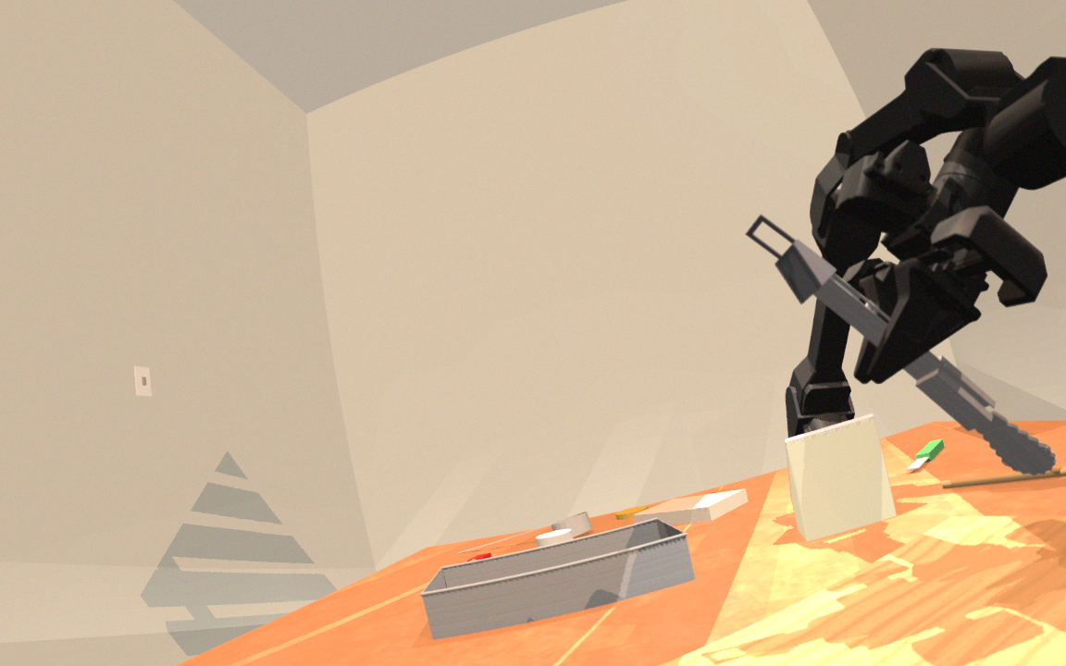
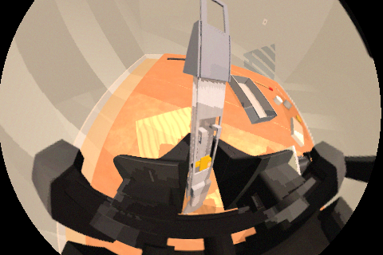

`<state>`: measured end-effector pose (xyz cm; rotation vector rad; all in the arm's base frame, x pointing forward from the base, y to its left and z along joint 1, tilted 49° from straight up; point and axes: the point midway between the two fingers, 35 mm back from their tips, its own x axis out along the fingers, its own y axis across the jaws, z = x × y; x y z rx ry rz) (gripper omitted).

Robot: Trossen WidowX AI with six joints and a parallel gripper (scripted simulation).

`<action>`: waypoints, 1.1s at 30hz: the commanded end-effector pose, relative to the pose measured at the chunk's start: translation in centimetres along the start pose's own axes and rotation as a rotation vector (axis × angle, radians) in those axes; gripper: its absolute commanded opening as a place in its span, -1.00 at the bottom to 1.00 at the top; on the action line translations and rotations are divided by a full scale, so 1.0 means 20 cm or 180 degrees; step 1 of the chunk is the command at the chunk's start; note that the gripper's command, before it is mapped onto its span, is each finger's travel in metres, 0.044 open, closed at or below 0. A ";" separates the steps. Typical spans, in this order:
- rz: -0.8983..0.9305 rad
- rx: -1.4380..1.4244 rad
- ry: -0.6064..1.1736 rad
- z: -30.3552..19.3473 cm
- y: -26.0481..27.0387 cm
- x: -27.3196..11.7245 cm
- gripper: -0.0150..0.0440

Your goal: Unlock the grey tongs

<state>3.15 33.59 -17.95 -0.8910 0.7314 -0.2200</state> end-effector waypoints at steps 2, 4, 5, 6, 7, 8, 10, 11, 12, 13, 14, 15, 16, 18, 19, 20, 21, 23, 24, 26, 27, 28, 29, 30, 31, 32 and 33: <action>0.0001 0.0009 -0.0039 0.00 0.00 0.00 -1.00; 0.0001 0.0009 -0.0039 0.00 0.00 0.00 -1.00; 0.0001 0.0009 -0.0039 0.00 0.00 0.00 -1.00; 0.0001 0.0009 -0.0039 0.00 0.00 0.00 -1.00; 0.0001 0.0009 -0.0039 0.00 0.00 0.00 -1.00; 0.0001 0.0009 -0.0039 0.00 0.00 0.00 -1.00; 0.0001 0.0009 -0.0039 0.00 0.00 0.00 -1.00; 0.0001 0.0009 -0.0039 0.00 0.00 0.00 -1.00; 0.0001 0.0009 -0.0039 0.00 0.00 0.00 -1.00; 0.0001 0.0009 -0.0039 0.00 0.00 0.00 -1.00; 0.0001 0.0009 -0.0039 0.00 0.00 0.00 -1.00; 0.0001 0.0009 -0.0039 0.00 0.00 0.00 -1.00; 0.0001 0.0009 -0.0039 0.00 0.00 0.00 -1.00; 0.0001 0.0009 -0.0039 0.00 0.00 0.00 -1.00; 0.0001 0.0009 -0.0039 0.00 0.00 0.00 -1.00; 0.0001 0.0009 -0.0039 0.00 0.00 0.00 -1.00; 0.0001 0.0009 -0.0039 0.00 0.00 0.00 -1.00; -0.0001 0.0012 -0.0015 0.00 0.00 0.00 -1.00; -0.0004 0.0018 0.0029 0.01 0.00 0.01 -1.00; -0.0013 0.0039 0.0180 0.01 0.00 0.02 -1.00; -0.0018 0.0053 0.0284 0.01 0.00 0.03 -1.00; -0.0023 0.0070 0.0403 0.01 0.00 0.04 -1.00; -0.0026 0.0090 0.0535 0.01 0.00 0.05 -1.00; -0.0029 0.0110 0.0670 0.01 -0.01 0.06 -1.00; -0.0029 0.0132 0.0807 0.01 -0.01 0.07 -1.00; -0.0027 0.0153 0.0943 0.01 -0.01 0.08 -1.00; -0.0024 0.0176 0.1079 0.01 -0.01 0.09 -1.00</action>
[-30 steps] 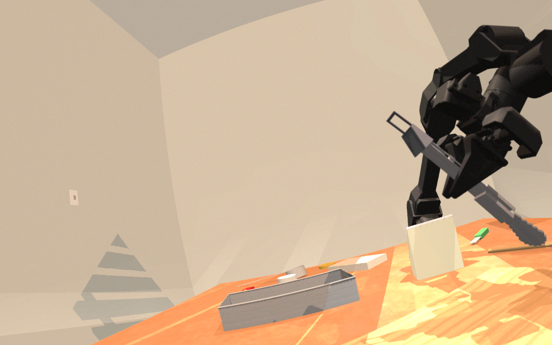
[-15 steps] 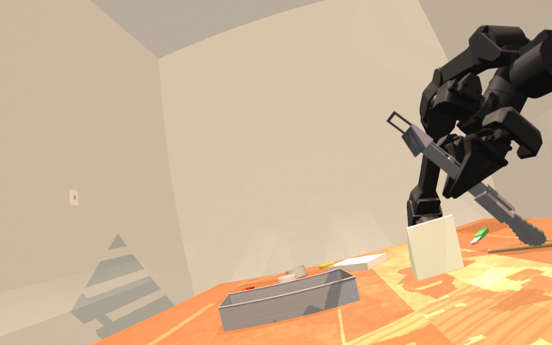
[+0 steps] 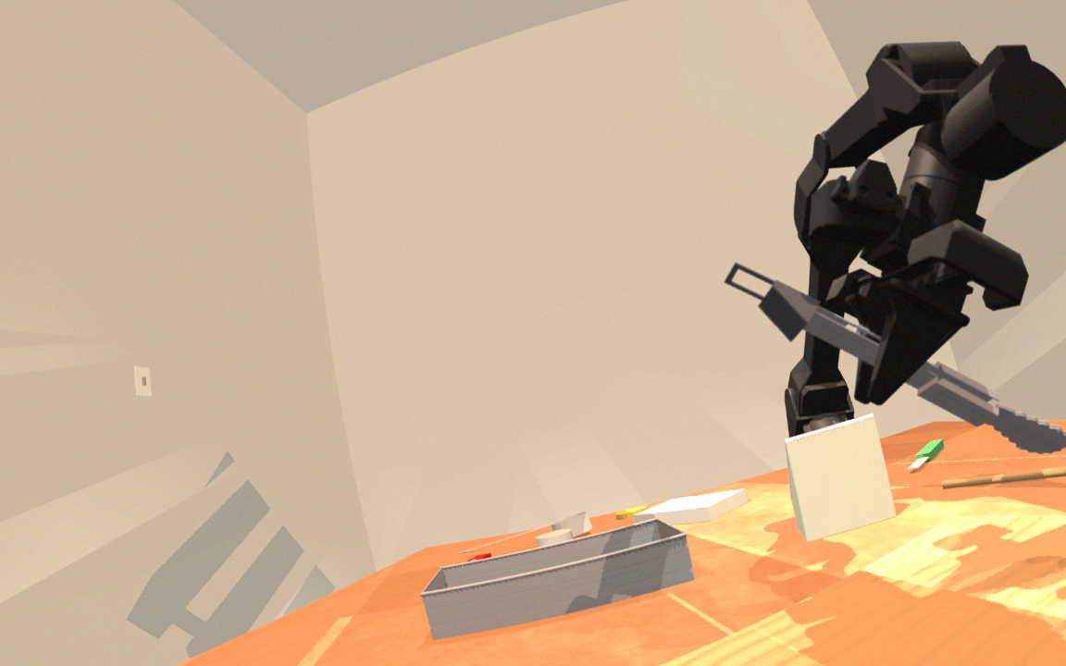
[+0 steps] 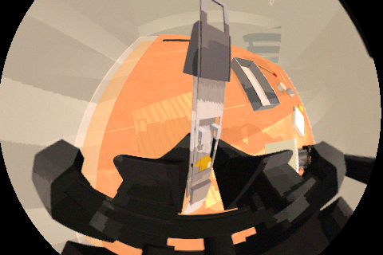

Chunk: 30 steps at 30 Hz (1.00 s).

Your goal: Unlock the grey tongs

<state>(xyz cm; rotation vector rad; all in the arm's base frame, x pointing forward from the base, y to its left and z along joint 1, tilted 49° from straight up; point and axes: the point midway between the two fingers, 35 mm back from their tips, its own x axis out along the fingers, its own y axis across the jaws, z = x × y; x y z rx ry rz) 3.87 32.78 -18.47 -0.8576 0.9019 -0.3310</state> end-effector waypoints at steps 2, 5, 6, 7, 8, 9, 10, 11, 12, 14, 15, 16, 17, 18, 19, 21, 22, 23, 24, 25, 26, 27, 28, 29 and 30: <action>0.0035 0.0132 0.0730 0.04 0.00 0.04 -1.00; 0.0066 0.0199 0.1135 0.05 0.00 0.05 -1.00; 0.0080 0.0222 0.1270 0.06 0.01 0.05 -1.00; 0.0096 0.0246 0.1404 0.06 0.01 0.06 -1.00; 0.0113 0.0270 0.1538 0.07 0.01 0.06 -1.00; 0.0133 0.0295 0.1671 0.07 0.01 0.06 -1.00; 0.0154 0.0320 0.1804 0.08 0.01 0.06 -1.00; 0.0172 0.0340 0.1910 0.09 0.01 0.06 -1.00; 0.0184 0.0352 0.1974 0.09 0.01 0.06 -1.00; 0.0188 0.0356 0.1995 0.09 0.01 0.06 -1.00; 0.0188 0.0356 0.1995 0.09 0.01 0.06 -1.00; 0.0188 0.0356 0.1995 0.09 0.01 0.06 -1.00; 0.0188 0.0356 0.1995 0.09 0.01 0.06 -1.00; 0.0188 0.0356 0.1995 0.09 0.01 0.06 -1.00; 0.0188 0.0356 0.1995 0.09 0.01 0.06 -1.00; 0.0188 0.0356 0.1995 0.09 0.01 0.06 -1.00; 0.0188 0.0356 0.1995 0.09 0.01 0.06 -1.00; 0.0188 0.0356 0.1995 0.09 0.01 0.06 -1.00; 0.0188 0.0356 0.1995 0.09 0.01 0.06 -1.00; 0.0188 0.0357 0.1996 0.09 0.01 0.06 -1.00; 0.0188 0.0357 0.1997 0.09 0.01 0.06 -1.00; 0.0189 0.0357 0.1998 0.09 0.01 0.07 -1.00; 0.0189 0.0357 0.2000 0.08 0.02 0.07 -1.00; 0.0190 0.0358 0.2001 0.08 0.02 0.08 -1.00; 0.0190 0.0358 0.2003 0.07 0.02 0.08 -1.00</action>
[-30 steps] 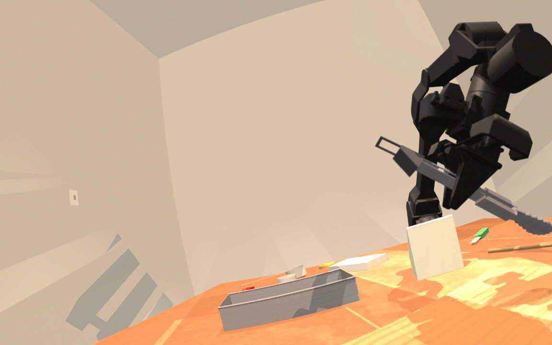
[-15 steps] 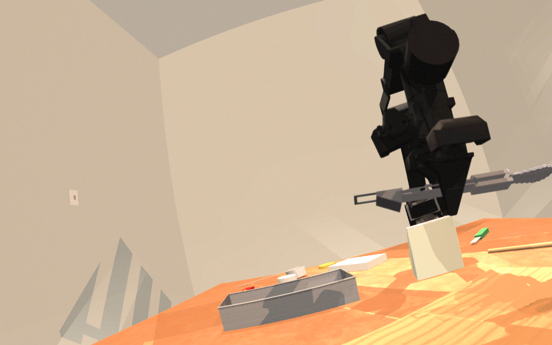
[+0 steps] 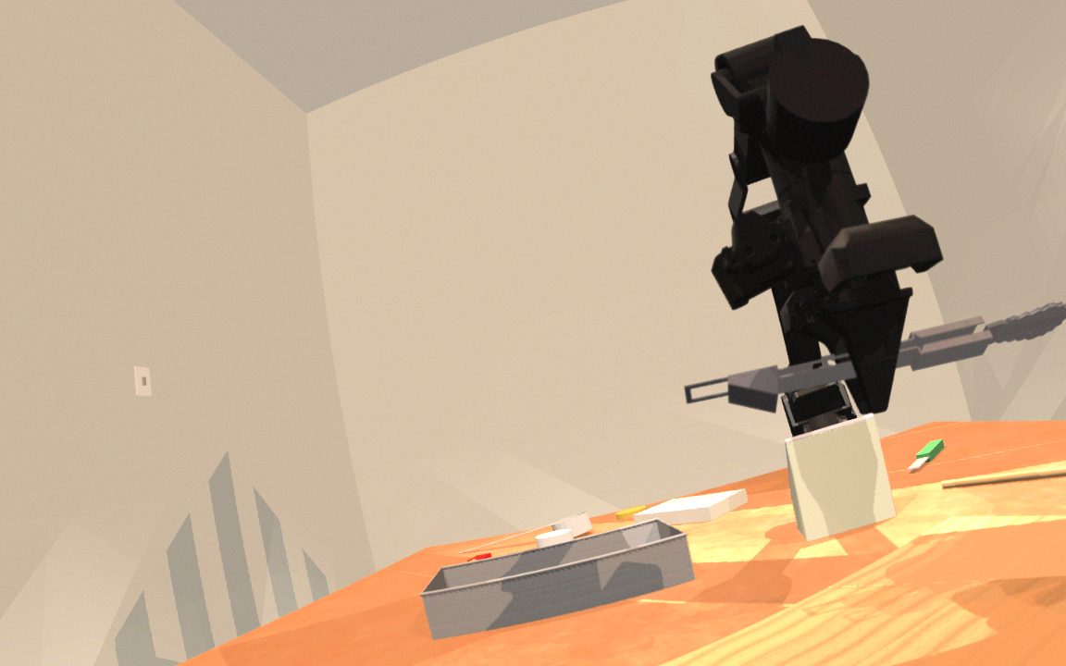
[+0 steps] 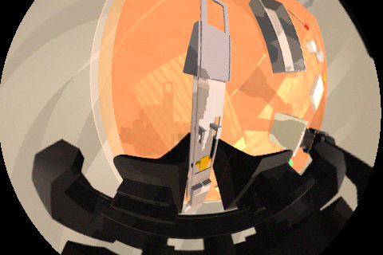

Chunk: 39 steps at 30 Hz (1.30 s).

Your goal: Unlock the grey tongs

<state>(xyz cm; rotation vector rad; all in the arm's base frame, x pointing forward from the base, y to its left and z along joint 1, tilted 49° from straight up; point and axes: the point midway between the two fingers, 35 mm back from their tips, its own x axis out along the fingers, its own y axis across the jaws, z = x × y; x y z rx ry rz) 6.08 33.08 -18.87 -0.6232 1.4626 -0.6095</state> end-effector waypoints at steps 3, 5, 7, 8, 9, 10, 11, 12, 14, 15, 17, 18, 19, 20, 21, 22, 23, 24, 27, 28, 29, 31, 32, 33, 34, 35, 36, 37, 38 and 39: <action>0.0000 -0.0008 0.0035 0.00 0.01 0.05 -1.00; 0.0001 -0.0007 0.0039 0.00 0.01 0.06 -1.00; 0.0002 -0.0007 0.0043 0.00 0.01 0.08 -1.00; 0.0002 -0.0007 0.0045 0.00 0.01 0.09 -1.00; 0.0003 -0.0006 0.0047 0.00 0.01 0.10 -1.00; 0.0003 -0.0006 0.0049 0.00 0.01 0.10 -1.00; 0.0004 -0.0006 0.0051 0.00 0.01 0.11 -1.00; 0.0004 -0.0006 0.0052 0.00 0.01 0.12 -1.00; 0.0005 -0.0005 0.0056 0.00 0.02 0.14 -1.00; 0.0006 -0.0005 0.0058 0.00 0.02 0.14 -1.00; 0.0007 -0.0004 0.0062 0.00 0.02 0.16 -1.00; 0.0007 -0.0004 0.0064 0.00 0.02 0.17 -1.00; 0.0008 -0.0004 0.0066 0.00 0.02 0.18 -1.00; 0.0008 -0.0003 0.0068 0.00 0.02 0.19 -1.00; 0.0009 -0.0003 0.0070 0.00 0.02 0.19 -1.00; 0.0009 -0.0003 0.0071 0.00 0.02 0.20 -1.00; 0.0009 -0.0003 0.0073 0.00 0.02 0.21 -1.00; 0.0010 -0.0002 0.0075 -0.01 0.02 0.22 -1.00; 0.0011 -0.0002 0.0081 -0.01 0.02 0.24 -1.00; 0.0012 -0.0001 0.0083 -0.01 0.02 0.25 -1.00; 0.0012 -0.0001 0.0085 -0.01 0.02 0.26 -1.00; 0.0013 -0.0001 0.0089 -0.01 0.02 0.28 -1.00; 0.0013 0.0000 0.0090 -0.01 0.02 0.28 -1.00; 0.0014 0.0000 0.0092 -0.01 0.02 0.29 -1.00; 0.0014 0.0000 0.0094 -0.01 0.02 0.30 -1.00; 0.0015 0.0000 0.0096 -0.01 0.02 0.31 -1.00; 0.0015 0.0001 0.0098 -0.01 0.02 0.32 -1.00; 0.0016 0.0001 0.0100 -0.01 0.01 0.33 -1.00; 0.0016 0.0001 0.0102 -0.01 0.01 0.33 -1.00; 0.0016 0.0002 0.0104 -0.01 0.01 0.34 -1.00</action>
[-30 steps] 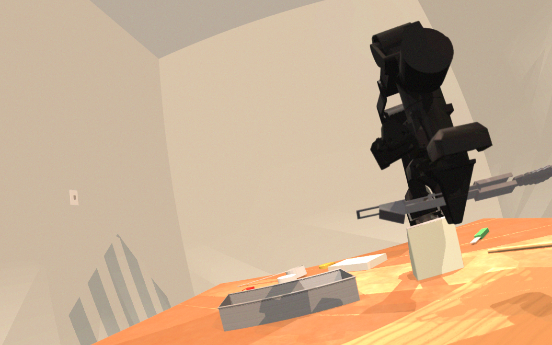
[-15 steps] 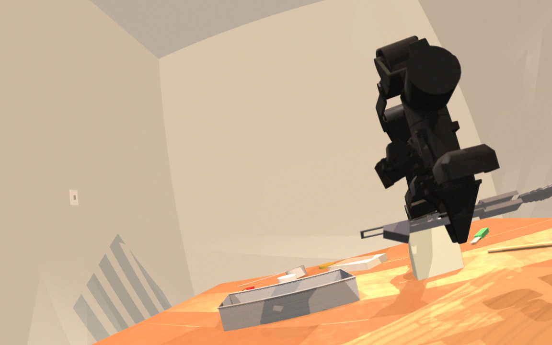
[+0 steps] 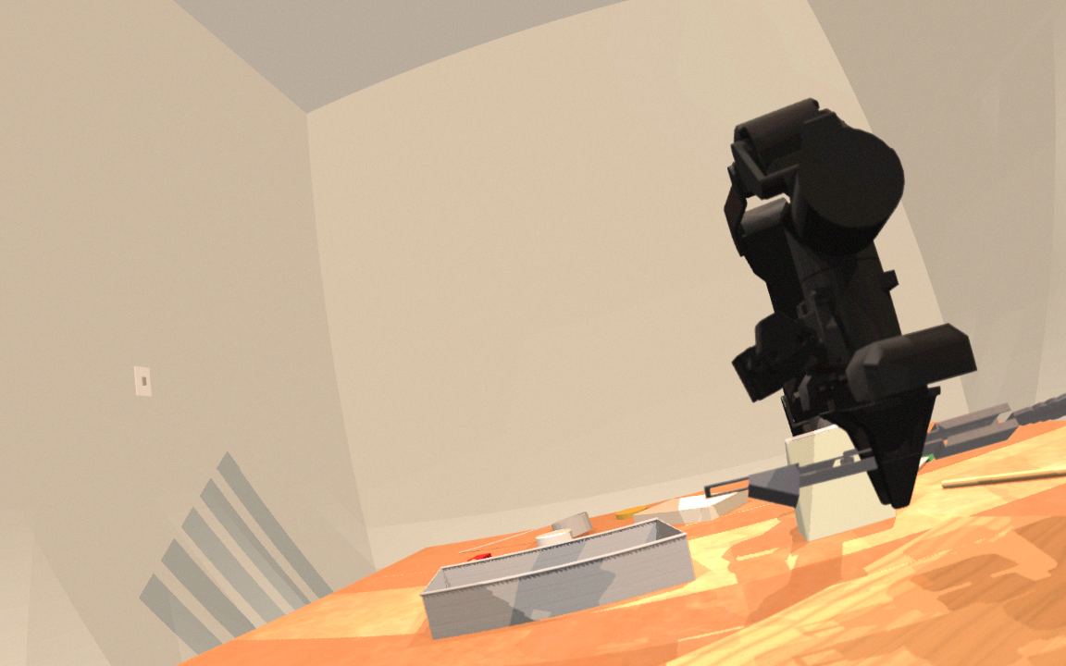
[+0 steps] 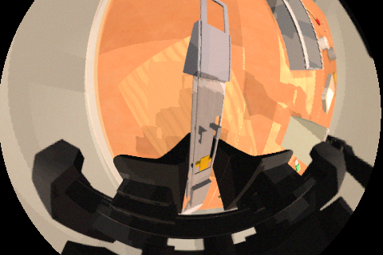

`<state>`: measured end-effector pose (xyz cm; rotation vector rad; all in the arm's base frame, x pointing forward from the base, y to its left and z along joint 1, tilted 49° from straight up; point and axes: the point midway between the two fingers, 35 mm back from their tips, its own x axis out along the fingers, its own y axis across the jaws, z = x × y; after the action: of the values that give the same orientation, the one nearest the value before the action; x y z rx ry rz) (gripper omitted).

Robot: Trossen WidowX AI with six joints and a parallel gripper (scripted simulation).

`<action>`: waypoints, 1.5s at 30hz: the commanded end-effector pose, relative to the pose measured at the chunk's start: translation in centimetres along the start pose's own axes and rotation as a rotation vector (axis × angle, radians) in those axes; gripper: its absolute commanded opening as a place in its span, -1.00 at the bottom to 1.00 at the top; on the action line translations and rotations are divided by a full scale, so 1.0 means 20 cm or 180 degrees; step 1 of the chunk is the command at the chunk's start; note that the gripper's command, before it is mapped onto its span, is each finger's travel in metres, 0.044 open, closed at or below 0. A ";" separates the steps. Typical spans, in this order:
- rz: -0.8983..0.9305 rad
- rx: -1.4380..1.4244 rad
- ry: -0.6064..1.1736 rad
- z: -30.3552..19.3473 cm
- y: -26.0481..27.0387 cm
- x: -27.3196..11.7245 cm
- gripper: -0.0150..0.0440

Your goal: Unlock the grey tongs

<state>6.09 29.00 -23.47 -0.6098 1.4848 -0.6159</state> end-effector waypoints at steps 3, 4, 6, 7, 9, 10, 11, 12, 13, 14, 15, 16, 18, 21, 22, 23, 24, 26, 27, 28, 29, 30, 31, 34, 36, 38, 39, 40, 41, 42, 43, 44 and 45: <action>-0.0004 -0.0009 0.0035 -0.01 -0.01 0.06 -1.00; -0.0004 -0.0009 0.0036 -0.01 -0.01 0.07 -1.00; -0.0003 -0.0008 0.0040 -0.01 -0.01 0.08 -1.00; -0.0003 -0.0008 0.0042 -0.01 -0.01 0.09 -1.00; -0.0002 -0.0007 0.0046 -0.01 -0.02 0.11 -1.00; -0.0001 -0.0007 0.0048 -0.01 -0.02 0.12 -1.00; -0.0001 -0.0007 0.0050 -0.01 -0.02 0.13 -1.00; -0.0001 -0.0006 0.0052 -0.01 -0.02 0.13 -1.00; 0.0000 -0.0006 0.0054 -0.01 -0.02 0.14 -1.00; 0.0000 -0.0006 0.0055 -0.01 -0.02 0.15 -1.00; 0.0000 -0.0006 0.0057 -0.01 -0.02 0.16 -1.00; 0.0001 -0.0005 0.0059 -0.01 -0.03 0.17 -1.00; 0.0002 -0.0005 0.0063 -0.01 -0.03 0.18 -1.00; 0.0003 -0.0004 0.0069 -0.01 -0.03 0.21 -1.00; 0.0003 -0.0004 0.0071 -0.01 -0.04 0.21 -1.00; 0.0003 -0.0004 0.0073 -0.01 -0.04 0.22 -1.00; 0.0004 -0.0003 0.0074 -0.01 -0.04 0.23 -1.00; 0.0004 -0.0003 0.0078 -0.02 -0.04 0.24 -1.00; 0.0005 -0.0003 0.0079 -0.02 -0.05 0.25 -1.00; 0.0005 -0.0003 0.0079 -0.02 -0.05 0.25 -1.00; 0.0005 -0.0003 0.0079 -0.02 -0.05 0.25 -1.00; 0.0005 -0.0003 0.0079 -0.02 -0.05 0.25 -1.00; 0.0005 -0.0003 0.0079 -0.02 -0.05 0.25 -1.00; 0.0007 0.0009 0.0057 -0.01 -0.04 0.24 -0.91; 0.0007 0.0009 0.0057 -0.01 -0.04 0.24 -0.73; 0.0007 0.0009 0.0057 -0.01 -0.04 0.24 -0.56; 0.0007 0.0009 0.0057 -0.01 -0.04 0.24 -0.47; 0.0007 0.0009 0.0057 -0.01 -0.04 0.24 -0.38; 0.0007 0.0009 0.0057 -0.01 -0.04 0.24 -0.29; 0.0007 0.0009 0.0057 -0.01 -0.04 0.24 -0.20; 0.0007 0.0009 0.0057 -0.01 -0.04 0.24 -0.11; 0.0007 0.0009 0.0057 -0.01 -0.04 0.24 -0.02; 0.0007 0.0009 0.0057 -0.01 -0.04 0.24 0.07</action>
<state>5.85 24.98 -26.30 -0.6022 1.5011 -0.6234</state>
